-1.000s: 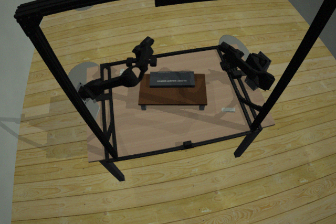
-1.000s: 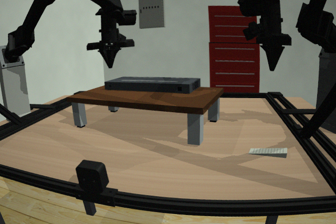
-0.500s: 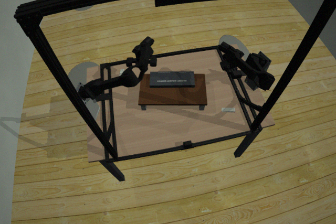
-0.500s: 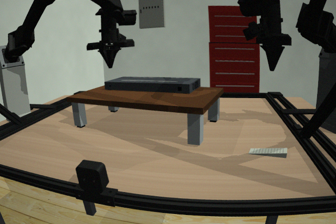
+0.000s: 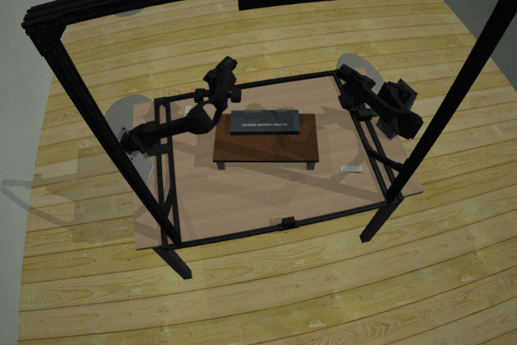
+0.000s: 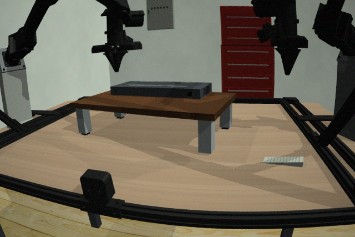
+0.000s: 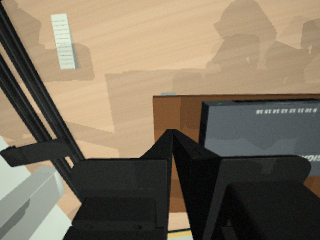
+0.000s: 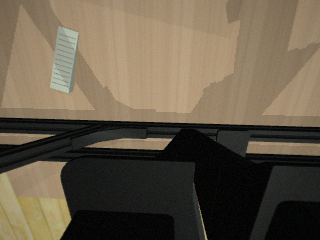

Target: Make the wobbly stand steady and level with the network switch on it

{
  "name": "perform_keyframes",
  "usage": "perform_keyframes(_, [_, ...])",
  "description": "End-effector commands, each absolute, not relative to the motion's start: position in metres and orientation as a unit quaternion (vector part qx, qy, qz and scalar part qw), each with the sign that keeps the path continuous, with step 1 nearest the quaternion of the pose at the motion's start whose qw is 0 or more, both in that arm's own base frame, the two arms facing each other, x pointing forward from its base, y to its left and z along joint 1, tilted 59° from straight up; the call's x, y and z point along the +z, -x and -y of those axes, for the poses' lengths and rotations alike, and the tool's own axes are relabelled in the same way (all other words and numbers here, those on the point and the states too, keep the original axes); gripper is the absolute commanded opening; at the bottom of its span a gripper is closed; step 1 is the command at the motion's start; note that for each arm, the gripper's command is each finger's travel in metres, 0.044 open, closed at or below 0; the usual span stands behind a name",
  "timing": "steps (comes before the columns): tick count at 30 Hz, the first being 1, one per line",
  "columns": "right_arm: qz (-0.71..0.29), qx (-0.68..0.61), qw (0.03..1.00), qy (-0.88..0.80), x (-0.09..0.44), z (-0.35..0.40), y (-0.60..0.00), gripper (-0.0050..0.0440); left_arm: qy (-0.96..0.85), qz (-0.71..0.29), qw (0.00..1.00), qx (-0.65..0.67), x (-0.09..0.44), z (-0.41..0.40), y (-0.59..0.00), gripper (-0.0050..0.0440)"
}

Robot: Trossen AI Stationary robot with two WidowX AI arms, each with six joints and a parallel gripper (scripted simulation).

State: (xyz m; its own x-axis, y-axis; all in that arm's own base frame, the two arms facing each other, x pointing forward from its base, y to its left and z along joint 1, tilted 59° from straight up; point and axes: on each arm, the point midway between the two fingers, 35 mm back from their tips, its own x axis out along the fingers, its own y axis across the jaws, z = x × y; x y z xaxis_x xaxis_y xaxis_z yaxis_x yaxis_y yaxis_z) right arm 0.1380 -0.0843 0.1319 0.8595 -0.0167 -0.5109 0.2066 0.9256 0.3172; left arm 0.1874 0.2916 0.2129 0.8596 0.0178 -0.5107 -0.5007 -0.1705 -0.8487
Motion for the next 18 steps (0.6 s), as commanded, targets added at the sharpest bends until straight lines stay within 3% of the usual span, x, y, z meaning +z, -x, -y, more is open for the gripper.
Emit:
perform_keyframes(1, [-0.258,-0.059,0.947,-0.184,0.132,0.084,-0.138,0.0,0.738,-0.164,0.621,0.206,0.213,-0.291,-0.188,0.0])
perform_keyframes(6, [-0.258,-0.059,0.947,-0.184,0.132,0.084,-0.138,0.0,0.738,-0.164,0.621,0.206,0.213,-0.291,-0.188,0.0])
perform_keyframes(18, [-0.258,-0.059,0.947,-0.184,0.132,0.084,-0.138,0.0,0.465,-0.077,0.83,0.299,0.316,-0.365,-0.182,0.0])
